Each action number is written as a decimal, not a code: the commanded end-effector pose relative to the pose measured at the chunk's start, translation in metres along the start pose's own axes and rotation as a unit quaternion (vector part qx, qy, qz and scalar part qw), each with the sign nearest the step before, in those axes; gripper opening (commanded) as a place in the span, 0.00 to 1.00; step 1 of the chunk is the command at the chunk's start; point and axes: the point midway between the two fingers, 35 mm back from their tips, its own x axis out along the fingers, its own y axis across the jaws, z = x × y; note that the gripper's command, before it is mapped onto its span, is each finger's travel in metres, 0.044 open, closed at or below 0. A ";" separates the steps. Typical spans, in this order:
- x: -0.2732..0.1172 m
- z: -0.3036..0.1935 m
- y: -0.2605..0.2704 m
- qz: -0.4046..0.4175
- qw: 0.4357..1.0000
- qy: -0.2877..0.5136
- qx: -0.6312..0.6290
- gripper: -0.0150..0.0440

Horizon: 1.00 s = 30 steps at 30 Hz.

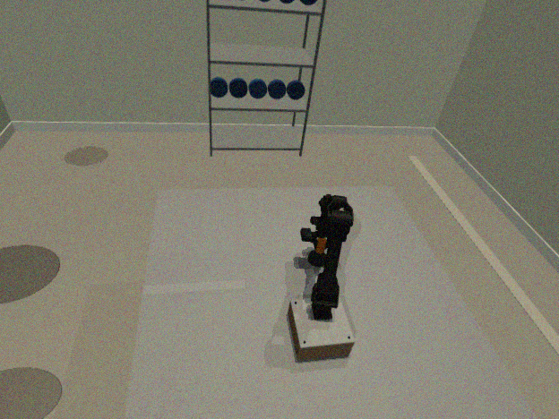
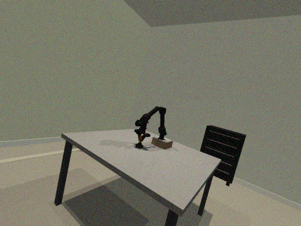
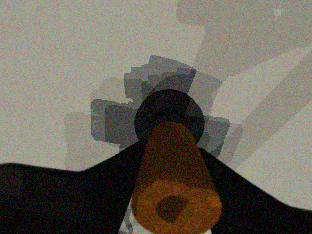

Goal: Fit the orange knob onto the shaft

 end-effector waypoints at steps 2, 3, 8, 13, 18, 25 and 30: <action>0.002 0.000 0.000 0.000 1.000 -0.001 0.000 0.25; 0.002 -0.001 0.000 0.000 1.000 -0.001 0.000 0.25; 0.002 -0.001 0.000 0.000 1.000 -0.001 0.000 0.25; -0.001 -0.003 0.000 0.000 1.000 -0.001 0.000 0.25; -0.004 -0.004 0.001 0.000 1.000 -0.001 -0.013 0.25; -0.004 -0.003 0.001 0.000 0.994 -0.001 -0.105 0.25; -0.004 -0.001 0.001 0.000 0.994 -0.001 -0.105 0.25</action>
